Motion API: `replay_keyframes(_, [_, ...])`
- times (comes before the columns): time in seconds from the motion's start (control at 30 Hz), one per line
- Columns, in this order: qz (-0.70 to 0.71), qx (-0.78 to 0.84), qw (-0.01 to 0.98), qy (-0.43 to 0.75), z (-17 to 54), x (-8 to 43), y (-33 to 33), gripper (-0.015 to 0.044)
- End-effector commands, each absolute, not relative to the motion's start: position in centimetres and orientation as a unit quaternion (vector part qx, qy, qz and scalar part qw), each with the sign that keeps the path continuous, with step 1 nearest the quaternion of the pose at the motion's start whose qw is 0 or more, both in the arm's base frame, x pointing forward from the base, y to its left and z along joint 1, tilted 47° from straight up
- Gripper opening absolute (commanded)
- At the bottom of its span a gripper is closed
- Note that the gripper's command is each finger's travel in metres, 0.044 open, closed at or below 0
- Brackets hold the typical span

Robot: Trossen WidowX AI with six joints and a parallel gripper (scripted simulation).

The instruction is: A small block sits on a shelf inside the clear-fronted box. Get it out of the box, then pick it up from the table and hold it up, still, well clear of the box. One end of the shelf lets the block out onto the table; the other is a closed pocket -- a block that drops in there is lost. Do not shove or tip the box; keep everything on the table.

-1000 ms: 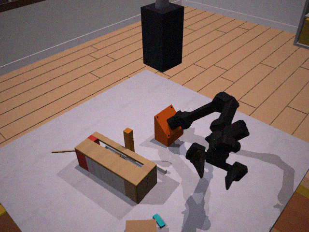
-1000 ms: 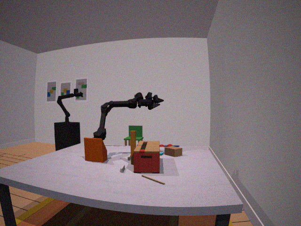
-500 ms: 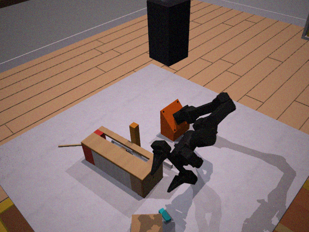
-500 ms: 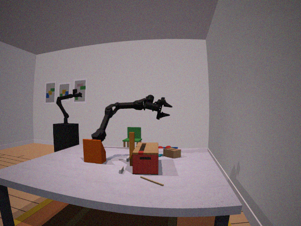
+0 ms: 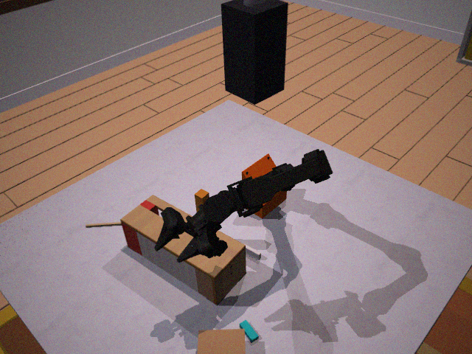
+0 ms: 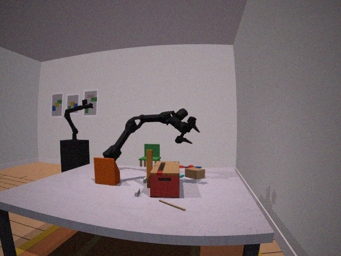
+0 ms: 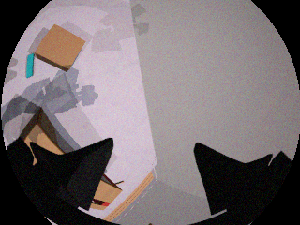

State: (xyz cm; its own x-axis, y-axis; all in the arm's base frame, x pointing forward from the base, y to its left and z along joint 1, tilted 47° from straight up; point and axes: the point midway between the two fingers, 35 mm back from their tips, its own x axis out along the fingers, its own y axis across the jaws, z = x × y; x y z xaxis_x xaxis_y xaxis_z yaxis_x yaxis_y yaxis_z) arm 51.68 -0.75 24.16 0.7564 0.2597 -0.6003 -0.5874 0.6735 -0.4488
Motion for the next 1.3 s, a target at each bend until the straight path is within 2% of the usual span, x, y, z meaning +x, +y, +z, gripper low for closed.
replay_keyframes(0.0, [0.318,-0.379,0.812,0.309,17.5,50.6,-3.9,0.04])
replay_keyframes(0.3, [0.462,-0.4,0.711,0.348,8.4,46.1,-8.5,0.04])
replay_keyframes(0.5, [0.568,-0.371,0.657,0.327,3.3,41.8,-10.7,0.04])
replay_keyframes(0.87, [0.695,-0.313,0.614,0.205,-0.5,36.4,-10.9,0.04])
replay_keyframes(1.27, [0.697,-0.311,0.613,0.203,-0.5,36.3,-10.8,0.04])
